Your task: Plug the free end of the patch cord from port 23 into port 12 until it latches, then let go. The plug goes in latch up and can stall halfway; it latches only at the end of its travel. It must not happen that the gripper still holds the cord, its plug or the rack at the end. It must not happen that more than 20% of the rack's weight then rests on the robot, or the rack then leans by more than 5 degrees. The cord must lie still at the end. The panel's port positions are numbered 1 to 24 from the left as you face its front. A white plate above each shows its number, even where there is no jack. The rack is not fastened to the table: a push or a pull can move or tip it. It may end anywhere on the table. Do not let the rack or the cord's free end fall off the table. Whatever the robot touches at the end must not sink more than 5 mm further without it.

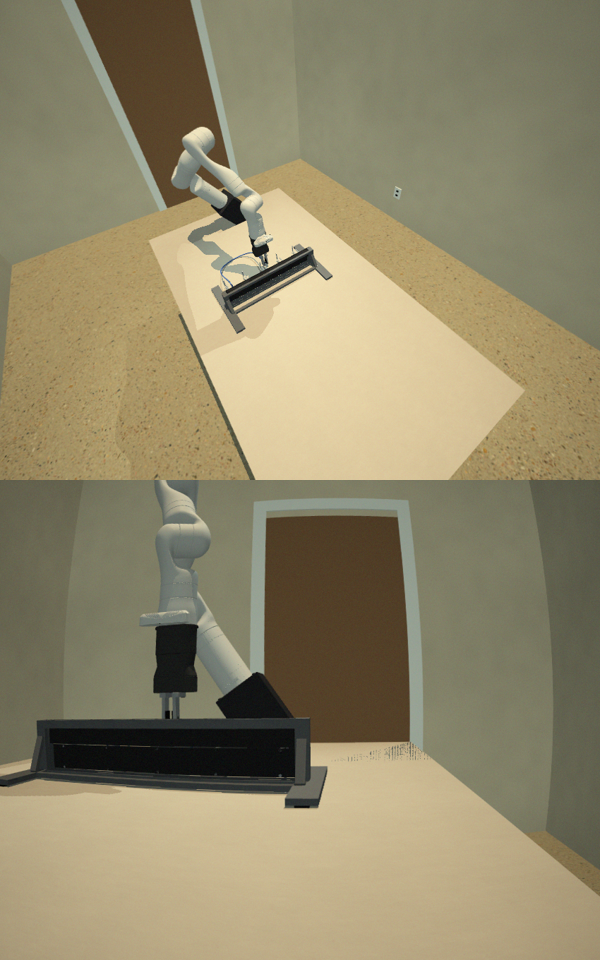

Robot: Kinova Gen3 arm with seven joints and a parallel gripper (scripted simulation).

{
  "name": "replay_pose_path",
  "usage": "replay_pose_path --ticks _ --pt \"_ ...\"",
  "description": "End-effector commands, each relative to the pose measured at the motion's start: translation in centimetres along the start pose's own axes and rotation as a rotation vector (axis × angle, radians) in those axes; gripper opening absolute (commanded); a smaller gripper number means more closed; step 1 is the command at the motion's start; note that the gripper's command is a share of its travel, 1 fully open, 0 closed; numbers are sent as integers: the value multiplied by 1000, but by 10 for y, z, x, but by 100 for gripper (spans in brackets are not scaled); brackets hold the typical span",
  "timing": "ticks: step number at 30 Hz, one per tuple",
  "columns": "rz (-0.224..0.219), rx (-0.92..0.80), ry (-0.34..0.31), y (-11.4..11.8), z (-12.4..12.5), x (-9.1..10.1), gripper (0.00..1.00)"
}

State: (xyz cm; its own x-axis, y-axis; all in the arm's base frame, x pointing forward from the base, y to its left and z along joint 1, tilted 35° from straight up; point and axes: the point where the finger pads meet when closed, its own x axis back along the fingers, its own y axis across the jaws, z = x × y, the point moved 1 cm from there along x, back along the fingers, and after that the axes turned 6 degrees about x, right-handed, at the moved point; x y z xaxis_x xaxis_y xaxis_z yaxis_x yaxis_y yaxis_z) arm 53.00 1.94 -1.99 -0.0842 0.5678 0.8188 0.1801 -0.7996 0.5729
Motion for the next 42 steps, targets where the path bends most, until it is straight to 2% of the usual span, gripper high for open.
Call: replay_pose_path --ticks 1,42 --pt "2 15 1 -2 1 0 0" --pt "1 20 -11 -2 -3 -1 0"
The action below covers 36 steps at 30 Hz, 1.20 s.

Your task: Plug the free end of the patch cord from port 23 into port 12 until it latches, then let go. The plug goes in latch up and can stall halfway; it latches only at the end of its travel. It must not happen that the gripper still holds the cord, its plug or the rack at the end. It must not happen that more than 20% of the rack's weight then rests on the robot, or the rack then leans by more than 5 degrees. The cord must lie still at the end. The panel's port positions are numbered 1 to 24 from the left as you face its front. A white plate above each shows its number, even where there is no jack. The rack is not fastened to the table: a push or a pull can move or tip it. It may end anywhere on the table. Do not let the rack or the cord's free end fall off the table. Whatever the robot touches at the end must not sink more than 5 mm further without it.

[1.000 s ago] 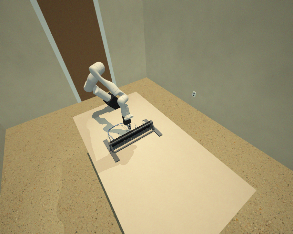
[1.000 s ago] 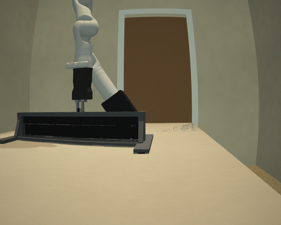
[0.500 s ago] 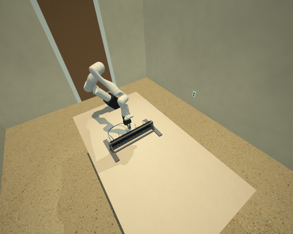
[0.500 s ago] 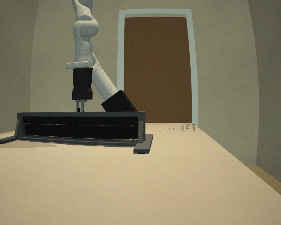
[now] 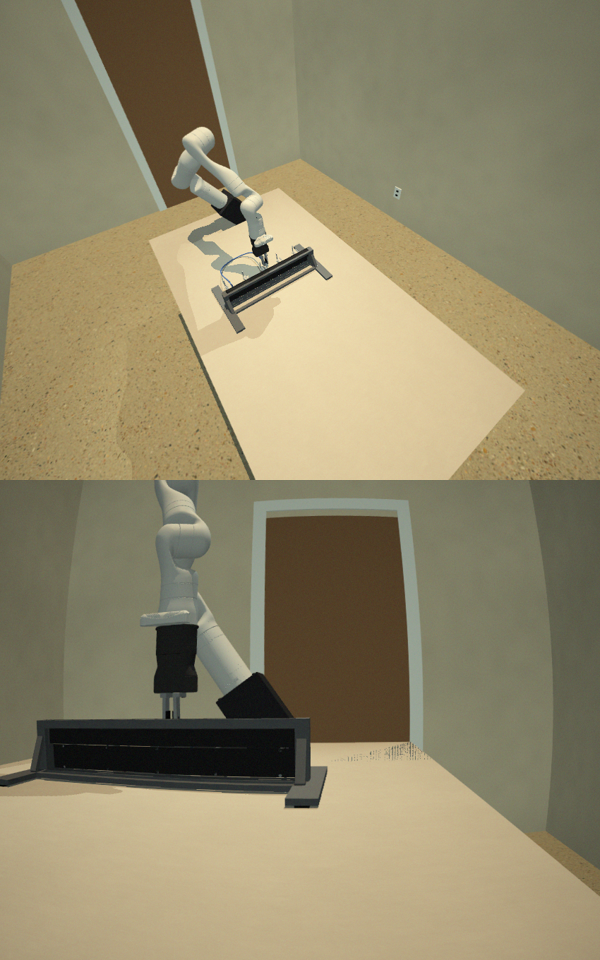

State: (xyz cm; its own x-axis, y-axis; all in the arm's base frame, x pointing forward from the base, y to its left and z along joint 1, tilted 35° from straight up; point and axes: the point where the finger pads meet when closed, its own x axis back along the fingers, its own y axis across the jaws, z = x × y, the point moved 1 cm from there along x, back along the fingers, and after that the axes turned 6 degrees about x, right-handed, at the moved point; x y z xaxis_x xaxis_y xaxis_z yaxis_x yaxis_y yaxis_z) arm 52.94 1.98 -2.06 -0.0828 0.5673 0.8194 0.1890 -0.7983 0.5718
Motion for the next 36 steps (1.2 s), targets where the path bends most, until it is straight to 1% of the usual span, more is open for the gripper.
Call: replay_pose_path --ticks 1,17,30,36 --pt "0 11 -9 -1 -3 -1 0" --pt "0 11 -10 -1 0 0 0" --pt "1 12 -7 0 20 1 0" --pt "1 12 -7 1 24 0 0"
